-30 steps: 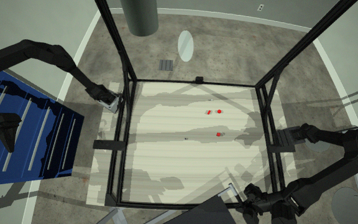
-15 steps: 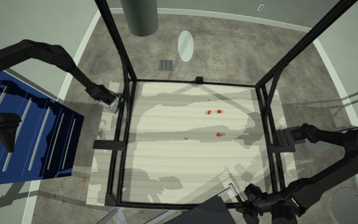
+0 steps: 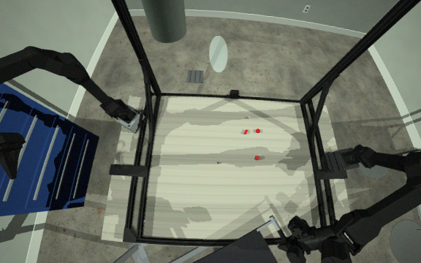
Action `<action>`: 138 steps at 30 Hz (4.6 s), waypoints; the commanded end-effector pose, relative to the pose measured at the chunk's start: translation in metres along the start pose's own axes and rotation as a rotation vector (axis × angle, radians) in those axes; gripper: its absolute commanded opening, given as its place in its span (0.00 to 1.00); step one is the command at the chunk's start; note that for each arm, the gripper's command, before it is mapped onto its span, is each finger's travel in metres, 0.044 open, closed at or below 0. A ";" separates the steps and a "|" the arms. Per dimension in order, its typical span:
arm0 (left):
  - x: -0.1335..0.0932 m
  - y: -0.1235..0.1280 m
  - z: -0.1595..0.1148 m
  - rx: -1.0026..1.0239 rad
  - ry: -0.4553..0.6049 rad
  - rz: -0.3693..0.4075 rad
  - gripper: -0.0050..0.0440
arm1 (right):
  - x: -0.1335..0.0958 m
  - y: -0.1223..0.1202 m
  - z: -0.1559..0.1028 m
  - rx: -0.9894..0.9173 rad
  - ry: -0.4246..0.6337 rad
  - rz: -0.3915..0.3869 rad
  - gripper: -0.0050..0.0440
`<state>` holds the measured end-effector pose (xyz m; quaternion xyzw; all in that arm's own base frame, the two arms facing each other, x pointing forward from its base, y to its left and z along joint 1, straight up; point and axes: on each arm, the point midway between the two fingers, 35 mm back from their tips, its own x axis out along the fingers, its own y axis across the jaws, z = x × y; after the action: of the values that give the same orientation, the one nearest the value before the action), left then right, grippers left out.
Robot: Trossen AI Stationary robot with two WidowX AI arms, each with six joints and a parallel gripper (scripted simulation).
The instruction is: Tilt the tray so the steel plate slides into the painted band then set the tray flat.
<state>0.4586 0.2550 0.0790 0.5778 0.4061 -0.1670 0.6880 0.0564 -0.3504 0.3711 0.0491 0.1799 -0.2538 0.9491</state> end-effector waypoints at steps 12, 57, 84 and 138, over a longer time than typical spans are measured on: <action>-0.019 0.023 0.000 0.000 0.003 0.052 0.10 | 0.000 0.000 0.000 -0.002 0.000 -0.001 1.00; 0.013 -0.017 -0.001 0.000 0.003 -0.034 0.10 | 0.000 0.000 0.000 -0.002 0.000 -0.001 1.00; 0.002 -0.003 0.000 0.000 0.003 0.000 0.10 | 0.000 0.000 0.000 -0.002 0.000 -0.001 1.00; -0.016 0.018 0.000 0.000 0.003 0.054 0.10 | 0.000 0.000 0.000 -0.002 0.000 -0.001 1.00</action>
<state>0.4591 0.2551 0.0858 0.5802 0.4032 -0.1631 0.6886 0.0566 -0.3503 0.3715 0.0483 0.1799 -0.2536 0.9492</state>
